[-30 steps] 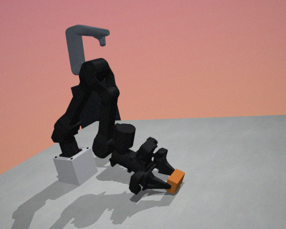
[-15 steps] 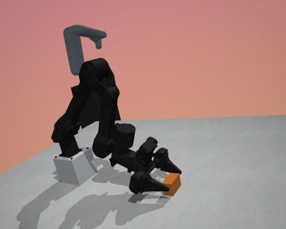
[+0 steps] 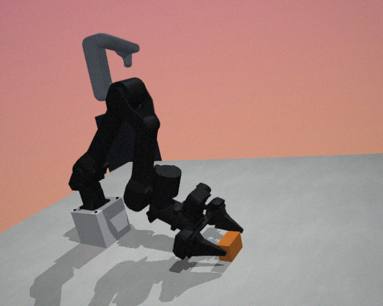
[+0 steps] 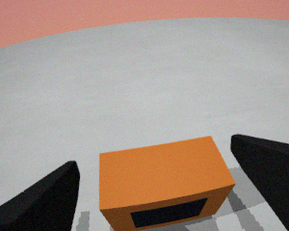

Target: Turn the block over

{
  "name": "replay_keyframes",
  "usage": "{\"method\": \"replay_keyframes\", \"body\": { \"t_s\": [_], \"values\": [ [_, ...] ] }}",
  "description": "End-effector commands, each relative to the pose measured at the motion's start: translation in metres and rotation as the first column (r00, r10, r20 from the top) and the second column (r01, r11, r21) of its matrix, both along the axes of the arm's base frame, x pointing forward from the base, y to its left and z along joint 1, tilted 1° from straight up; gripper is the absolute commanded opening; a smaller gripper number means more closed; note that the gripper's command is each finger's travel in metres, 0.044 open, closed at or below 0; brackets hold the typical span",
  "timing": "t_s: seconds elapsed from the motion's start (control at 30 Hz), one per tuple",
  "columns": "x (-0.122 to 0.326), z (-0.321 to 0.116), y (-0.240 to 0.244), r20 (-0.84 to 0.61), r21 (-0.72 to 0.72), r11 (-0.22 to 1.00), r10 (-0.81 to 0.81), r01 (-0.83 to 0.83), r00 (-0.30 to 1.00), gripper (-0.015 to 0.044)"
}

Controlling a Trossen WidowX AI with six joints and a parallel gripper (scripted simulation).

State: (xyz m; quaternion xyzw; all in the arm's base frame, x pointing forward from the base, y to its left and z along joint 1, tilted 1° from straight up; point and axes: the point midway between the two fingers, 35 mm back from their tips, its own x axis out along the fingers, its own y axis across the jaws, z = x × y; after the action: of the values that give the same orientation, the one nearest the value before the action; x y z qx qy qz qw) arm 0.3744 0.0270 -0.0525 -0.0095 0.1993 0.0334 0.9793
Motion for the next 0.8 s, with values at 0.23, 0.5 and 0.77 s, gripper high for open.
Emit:
{"method": "replay_keyframes", "body": {
  "t_s": [0.23, 0.5, 0.77],
  "values": [
    [0.000, 0.000, 0.001, 0.001, 0.000, 1.000, 0.005, -0.005, 1.000, 0.0440],
    [0.017, 0.010, 0.002, -0.231, -0.016, 1.000, 0.002, -0.006, 0.973, 0.0440],
    [-0.003, 0.063, 0.001, -0.475, -0.034, 0.999, -0.007, -0.011, 0.880, 0.0440]
  ]
}}
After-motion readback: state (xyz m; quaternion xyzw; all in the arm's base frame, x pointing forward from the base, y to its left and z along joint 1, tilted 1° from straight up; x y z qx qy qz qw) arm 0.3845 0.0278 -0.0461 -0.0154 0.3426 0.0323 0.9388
